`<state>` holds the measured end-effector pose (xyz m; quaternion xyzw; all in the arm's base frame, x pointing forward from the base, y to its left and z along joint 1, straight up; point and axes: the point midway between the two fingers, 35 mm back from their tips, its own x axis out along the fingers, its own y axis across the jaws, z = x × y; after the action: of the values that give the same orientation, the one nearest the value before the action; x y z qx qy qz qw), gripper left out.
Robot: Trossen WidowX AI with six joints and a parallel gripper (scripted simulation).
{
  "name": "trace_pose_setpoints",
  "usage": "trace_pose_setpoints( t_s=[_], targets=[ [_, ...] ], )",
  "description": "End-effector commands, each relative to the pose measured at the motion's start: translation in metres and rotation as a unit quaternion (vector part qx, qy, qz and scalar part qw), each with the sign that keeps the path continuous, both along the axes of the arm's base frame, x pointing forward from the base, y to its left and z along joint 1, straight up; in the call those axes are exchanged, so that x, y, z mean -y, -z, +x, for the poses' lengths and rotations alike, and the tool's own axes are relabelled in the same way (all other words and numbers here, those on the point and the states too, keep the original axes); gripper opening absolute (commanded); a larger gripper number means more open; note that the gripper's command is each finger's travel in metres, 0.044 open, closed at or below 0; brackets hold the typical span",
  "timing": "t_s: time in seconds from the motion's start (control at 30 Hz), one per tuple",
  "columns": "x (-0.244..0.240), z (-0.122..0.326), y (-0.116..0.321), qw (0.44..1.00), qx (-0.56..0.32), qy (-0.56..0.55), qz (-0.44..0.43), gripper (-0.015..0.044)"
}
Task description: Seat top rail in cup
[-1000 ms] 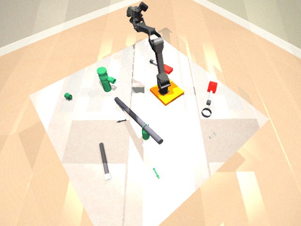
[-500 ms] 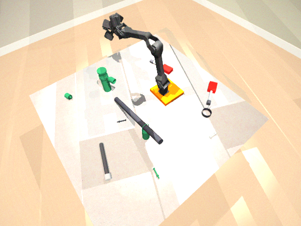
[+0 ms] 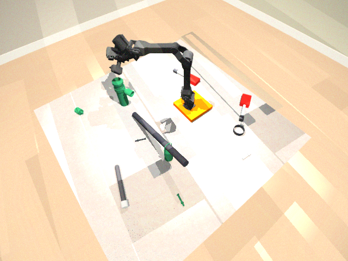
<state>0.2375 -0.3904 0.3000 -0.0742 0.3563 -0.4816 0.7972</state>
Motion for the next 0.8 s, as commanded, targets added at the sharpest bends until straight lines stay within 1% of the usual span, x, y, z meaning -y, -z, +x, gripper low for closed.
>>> trace_pose_setpoints(
  t_s=[0.0,0.1,0.23,0.33,0.47,0.53,0.77],
  targets=[
    [-0.063,0.039,0.013,0.995,0.013,-0.068,0.067,0.0440],
    [-0.110,0.058,0.021,0.987,0.014,-0.112,0.114,0.0440],
    [-0.178,0.074,0.032,0.969,0.007,-0.169,0.182,0.0440],
    [-0.229,0.075,0.039,0.950,-0.006,-0.207,0.234,0.0440],
    [-0.292,0.065,0.048,0.922,-0.033,-0.247,0.297,0.0440],
    [-0.303,0.062,0.049,0.917,-0.039,-0.252,0.307,0.0440],
    [-0.303,0.062,0.049,0.917,-0.039,-0.252,0.307,0.0440]
  ],
)
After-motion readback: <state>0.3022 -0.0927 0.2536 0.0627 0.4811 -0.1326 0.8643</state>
